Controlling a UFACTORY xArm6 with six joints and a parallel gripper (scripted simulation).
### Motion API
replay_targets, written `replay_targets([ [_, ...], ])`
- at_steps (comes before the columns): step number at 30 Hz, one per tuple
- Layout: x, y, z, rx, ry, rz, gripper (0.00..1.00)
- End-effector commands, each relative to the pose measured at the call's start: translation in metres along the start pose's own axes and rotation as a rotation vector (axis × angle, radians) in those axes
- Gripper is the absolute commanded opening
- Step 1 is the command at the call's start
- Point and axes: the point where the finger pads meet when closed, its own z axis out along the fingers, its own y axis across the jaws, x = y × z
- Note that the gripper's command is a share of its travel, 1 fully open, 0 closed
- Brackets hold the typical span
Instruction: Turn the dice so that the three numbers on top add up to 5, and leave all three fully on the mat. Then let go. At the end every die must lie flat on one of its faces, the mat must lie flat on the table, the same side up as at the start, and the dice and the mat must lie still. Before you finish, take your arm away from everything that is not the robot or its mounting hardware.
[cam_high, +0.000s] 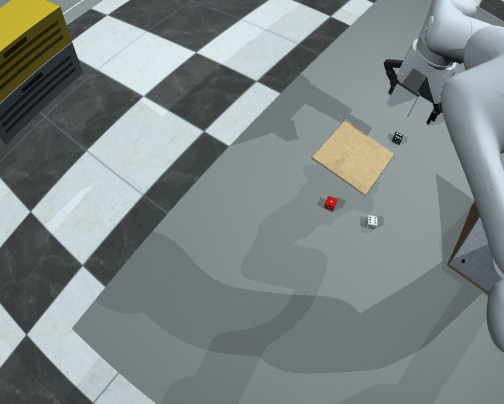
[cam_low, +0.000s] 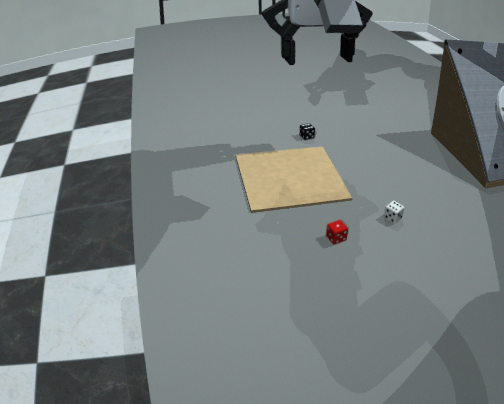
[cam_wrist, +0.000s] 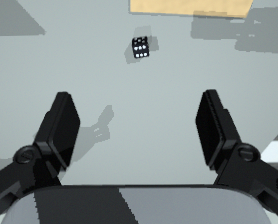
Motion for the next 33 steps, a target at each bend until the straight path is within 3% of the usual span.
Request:
replay_targets([
  [1,-0.007,0.001,0.002,-0.007,0.006,-0.002,1.0],
  [15,-0.007,0.001,0.002,-0.007,0.006,-0.002,1.0],
  [21,-0.007,0.001,0.014,-0.007,0.006,-0.002,1.0],
  [33,-0.007,0.002,0.101,-0.007,0.006,-0.002,1.0],
])
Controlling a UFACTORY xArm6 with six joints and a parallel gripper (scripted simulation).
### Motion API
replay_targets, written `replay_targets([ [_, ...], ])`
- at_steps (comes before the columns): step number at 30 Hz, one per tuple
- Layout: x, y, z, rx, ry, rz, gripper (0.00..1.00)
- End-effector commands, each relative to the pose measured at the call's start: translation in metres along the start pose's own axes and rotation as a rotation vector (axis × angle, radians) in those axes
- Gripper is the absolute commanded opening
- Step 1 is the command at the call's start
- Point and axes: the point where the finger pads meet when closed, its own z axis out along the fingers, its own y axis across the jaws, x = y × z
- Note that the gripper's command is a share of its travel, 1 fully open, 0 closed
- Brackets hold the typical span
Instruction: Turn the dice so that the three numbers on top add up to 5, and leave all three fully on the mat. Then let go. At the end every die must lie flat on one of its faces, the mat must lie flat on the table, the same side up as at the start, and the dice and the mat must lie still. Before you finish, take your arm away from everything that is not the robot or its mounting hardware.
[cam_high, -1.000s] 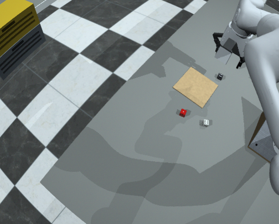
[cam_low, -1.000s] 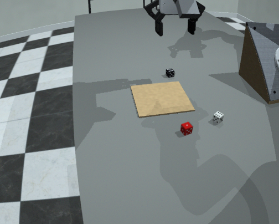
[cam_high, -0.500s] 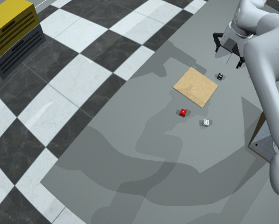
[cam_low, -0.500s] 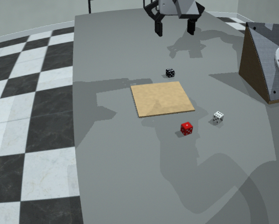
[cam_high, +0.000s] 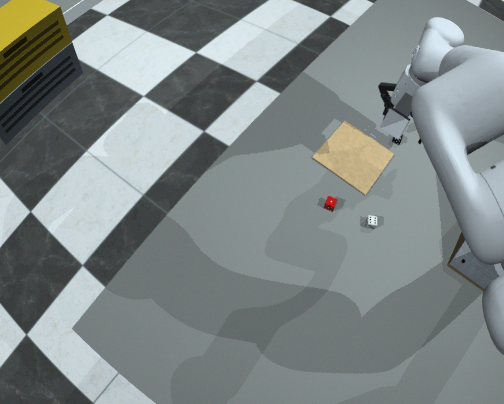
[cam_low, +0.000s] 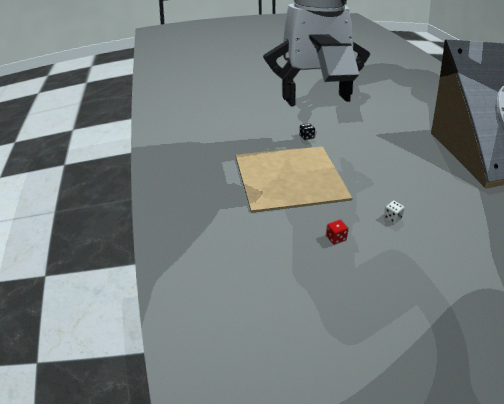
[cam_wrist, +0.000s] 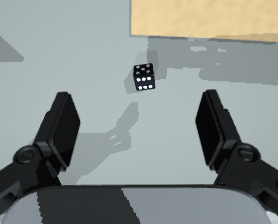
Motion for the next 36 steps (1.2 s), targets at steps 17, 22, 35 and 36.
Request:
replay_targets([
  [17,-0.0022,0.006,0.0397,-0.01,-0.003,-0.004,1.0],
  [22,-0.0022,0.006,0.0397,-0.01,-0.003,-0.004,1.0],
  [35,-0.0022,0.006,0.0397,-0.01,-0.003,-0.004,1.0],
  [36,-0.0022,0.006,0.0397,-0.01,-0.003,-0.004,1.0],
])
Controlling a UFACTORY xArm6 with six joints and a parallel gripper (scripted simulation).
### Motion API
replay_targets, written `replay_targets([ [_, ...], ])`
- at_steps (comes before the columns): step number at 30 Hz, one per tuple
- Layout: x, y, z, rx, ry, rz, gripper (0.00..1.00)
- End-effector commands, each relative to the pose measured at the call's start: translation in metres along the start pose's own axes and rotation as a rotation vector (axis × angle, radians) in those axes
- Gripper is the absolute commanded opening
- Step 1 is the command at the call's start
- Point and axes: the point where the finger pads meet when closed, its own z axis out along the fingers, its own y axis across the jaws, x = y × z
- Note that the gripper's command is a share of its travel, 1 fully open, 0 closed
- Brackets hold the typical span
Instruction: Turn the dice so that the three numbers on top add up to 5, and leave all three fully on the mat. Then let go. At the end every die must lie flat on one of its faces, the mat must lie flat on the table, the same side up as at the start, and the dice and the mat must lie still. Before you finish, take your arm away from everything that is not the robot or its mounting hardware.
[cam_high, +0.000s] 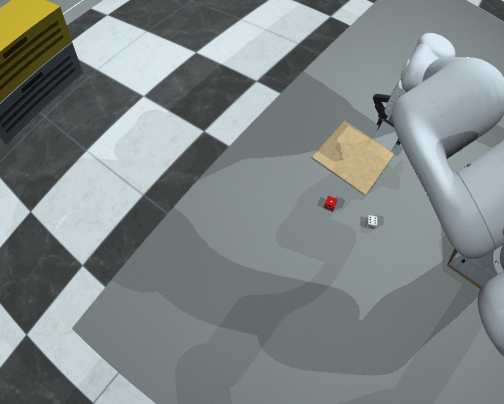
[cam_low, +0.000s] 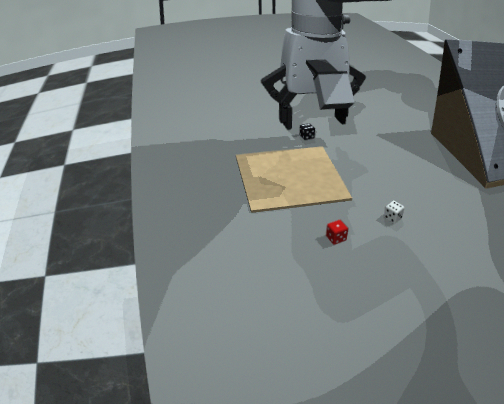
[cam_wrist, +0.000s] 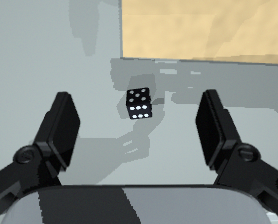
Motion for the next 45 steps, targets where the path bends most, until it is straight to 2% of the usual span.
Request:
replay_targets([
  [1,0.0,0.001,-0.001,-0.003,-0.002,-0.001,1.0],
  [14,0.0,0.001,-0.001,-0.003,-0.002,-0.001,1.0],
  [22,0.012,-0.001,-0.001,-0.003,-0.002,-0.001,1.0],
  [28,0.044,-0.007,-0.001,-0.003,-0.002,-0.001,1.0],
  [35,0.102,-0.018,-0.001,-0.003,-0.002,-0.001,1.0],
  [37,0.102,-0.018,-0.001,-0.003,-0.002,-0.001,1.0],
  [43,0.155,-0.028,-0.001,-0.003,-0.002,-0.001,1.0],
  [45,0.164,-0.03,-0.001,-0.003,-0.002,-0.001,1.0],
])
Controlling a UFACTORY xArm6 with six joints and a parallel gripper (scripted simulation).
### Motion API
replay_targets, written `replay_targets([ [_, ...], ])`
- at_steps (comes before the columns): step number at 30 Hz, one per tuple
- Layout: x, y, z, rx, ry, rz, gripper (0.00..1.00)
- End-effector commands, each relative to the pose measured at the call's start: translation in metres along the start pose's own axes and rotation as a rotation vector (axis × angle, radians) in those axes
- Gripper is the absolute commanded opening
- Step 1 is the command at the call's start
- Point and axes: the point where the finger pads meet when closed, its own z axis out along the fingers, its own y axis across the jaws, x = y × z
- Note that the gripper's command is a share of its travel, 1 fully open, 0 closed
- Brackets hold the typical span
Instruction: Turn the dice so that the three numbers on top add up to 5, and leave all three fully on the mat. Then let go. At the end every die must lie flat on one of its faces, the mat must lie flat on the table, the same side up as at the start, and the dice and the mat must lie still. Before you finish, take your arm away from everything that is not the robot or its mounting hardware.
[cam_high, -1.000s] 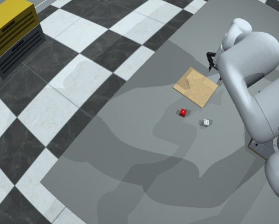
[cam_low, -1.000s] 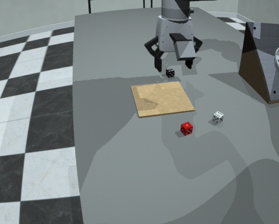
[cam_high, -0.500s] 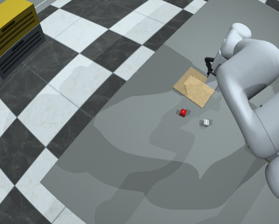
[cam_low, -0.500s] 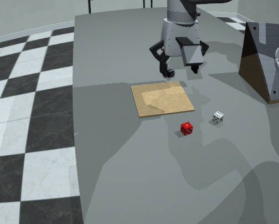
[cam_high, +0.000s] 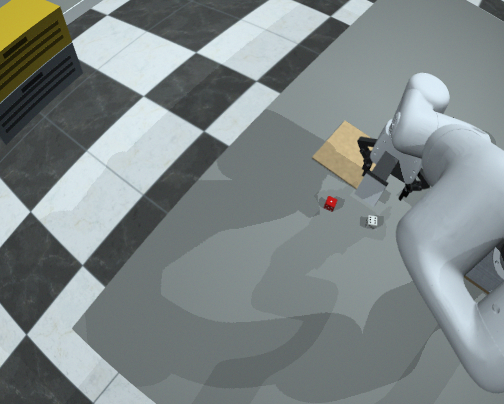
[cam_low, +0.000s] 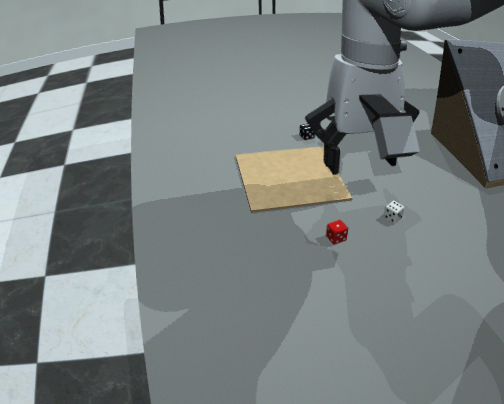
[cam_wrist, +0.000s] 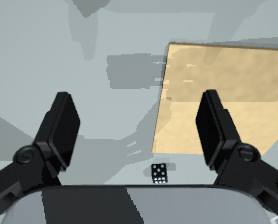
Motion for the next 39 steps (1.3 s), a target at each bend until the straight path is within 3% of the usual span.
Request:
replay_targets([
  [1,0.043,-0.006,-0.003,-0.008,-0.011,0.001,1.0],
  [7,0.082,-0.013,-0.003,-0.008,-0.011,0.001,1.0],
  [15,0.101,-0.017,-0.003,-0.008,-0.011,0.001,1.0],
  [39,0.105,-0.018,-0.003,-0.008,-0.011,0.001,1.0],
])
